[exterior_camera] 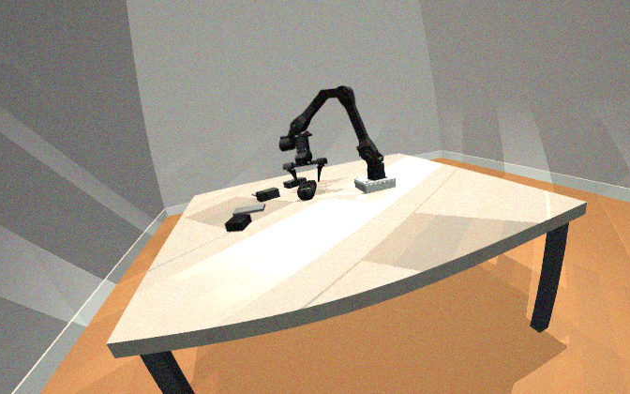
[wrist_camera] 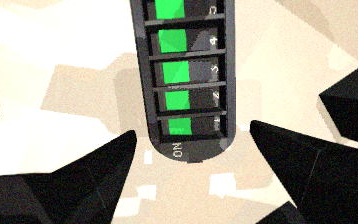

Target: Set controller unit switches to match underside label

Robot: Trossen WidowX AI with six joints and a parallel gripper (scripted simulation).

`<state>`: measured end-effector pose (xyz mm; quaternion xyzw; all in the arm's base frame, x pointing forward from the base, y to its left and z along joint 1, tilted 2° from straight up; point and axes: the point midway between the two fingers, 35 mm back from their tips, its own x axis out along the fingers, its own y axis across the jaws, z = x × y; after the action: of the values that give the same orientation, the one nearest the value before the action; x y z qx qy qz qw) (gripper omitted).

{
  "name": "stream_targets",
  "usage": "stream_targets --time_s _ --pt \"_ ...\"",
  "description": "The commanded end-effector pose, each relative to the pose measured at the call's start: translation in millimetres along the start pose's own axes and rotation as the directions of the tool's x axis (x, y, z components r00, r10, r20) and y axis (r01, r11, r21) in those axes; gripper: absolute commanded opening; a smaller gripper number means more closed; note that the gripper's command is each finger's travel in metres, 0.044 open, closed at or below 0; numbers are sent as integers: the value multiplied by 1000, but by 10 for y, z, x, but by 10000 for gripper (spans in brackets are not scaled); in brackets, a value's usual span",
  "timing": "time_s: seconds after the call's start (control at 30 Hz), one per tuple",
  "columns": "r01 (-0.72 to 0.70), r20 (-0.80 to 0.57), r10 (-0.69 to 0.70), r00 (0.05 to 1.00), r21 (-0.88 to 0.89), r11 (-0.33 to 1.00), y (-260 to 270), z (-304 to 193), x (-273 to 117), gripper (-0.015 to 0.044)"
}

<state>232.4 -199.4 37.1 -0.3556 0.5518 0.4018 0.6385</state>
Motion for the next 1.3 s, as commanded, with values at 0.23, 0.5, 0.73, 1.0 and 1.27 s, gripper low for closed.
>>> stream_targets --time_s 0.23,0.5,0.73,1.0,1.27 --pt "-1 4 1 1000 -4 1000 6 -6 64 326" --pt "-1 4 1 1000 -4 1000 6 -6 64 326" --pt "-1 4 1 1000 -4 1000 6 0 54 326" --pt "-1 2 1 1000 -4 1000 5 31 2 336" --pt "-1 -8 1 1000 -4 1000 5 67 -49 336"
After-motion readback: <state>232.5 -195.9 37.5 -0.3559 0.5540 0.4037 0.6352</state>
